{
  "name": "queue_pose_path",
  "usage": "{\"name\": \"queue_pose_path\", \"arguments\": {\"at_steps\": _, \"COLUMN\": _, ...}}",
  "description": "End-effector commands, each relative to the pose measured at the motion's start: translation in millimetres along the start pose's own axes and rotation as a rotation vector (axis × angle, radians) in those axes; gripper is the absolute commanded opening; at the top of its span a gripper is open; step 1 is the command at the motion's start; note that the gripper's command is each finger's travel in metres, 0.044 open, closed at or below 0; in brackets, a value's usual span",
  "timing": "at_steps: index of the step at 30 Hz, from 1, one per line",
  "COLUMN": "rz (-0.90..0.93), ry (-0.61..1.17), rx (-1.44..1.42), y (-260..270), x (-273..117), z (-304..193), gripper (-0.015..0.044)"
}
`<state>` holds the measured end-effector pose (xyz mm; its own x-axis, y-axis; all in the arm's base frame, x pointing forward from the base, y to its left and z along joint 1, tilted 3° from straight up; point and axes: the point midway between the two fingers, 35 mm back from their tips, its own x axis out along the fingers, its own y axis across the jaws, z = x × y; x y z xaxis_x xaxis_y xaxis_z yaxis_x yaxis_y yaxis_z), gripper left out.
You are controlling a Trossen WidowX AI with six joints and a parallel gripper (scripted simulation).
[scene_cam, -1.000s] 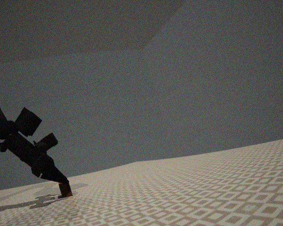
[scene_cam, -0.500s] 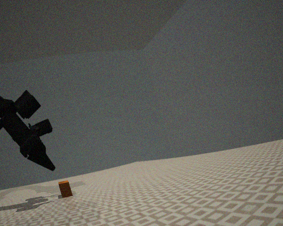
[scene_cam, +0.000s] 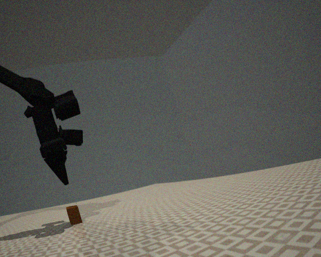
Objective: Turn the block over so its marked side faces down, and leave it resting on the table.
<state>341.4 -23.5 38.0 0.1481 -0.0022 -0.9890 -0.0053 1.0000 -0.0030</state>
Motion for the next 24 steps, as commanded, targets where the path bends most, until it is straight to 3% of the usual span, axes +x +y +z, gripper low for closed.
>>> {"name": "queue_pose_path", "arguments": {"at_steps": 1, "rz": -0.009, "ry": 0.166, "rx": -0.001, "y": 0.5, "x": -7.5, "z": 4.8, "gripper": 0.044}}
{"name": "queue_pose_path", "arguments": {"at_steps": 8, "rz": -0.009, "ry": 0.172, "rx": -0.001, "y": 0.6, "x": -7.9, "z": 5.0, "gripper": 0.044}}
{"name": "queue_pose_path", "arguments": {"at_steps": 12, "rz": -0.009, "ry": 0.172, "rx": -0.001, "y": 0.3, "x": 23.9, "z": -0.6, "gripper": 0.044}}
{"name": "queue_pose_path", "arguments": {"at_steps": 24, "rz": -0.009, "ry": 0.172, "rx": -0.001, "y": -0.9, "x": 41.5, "z": -3.7, "gripper": 0.044}}
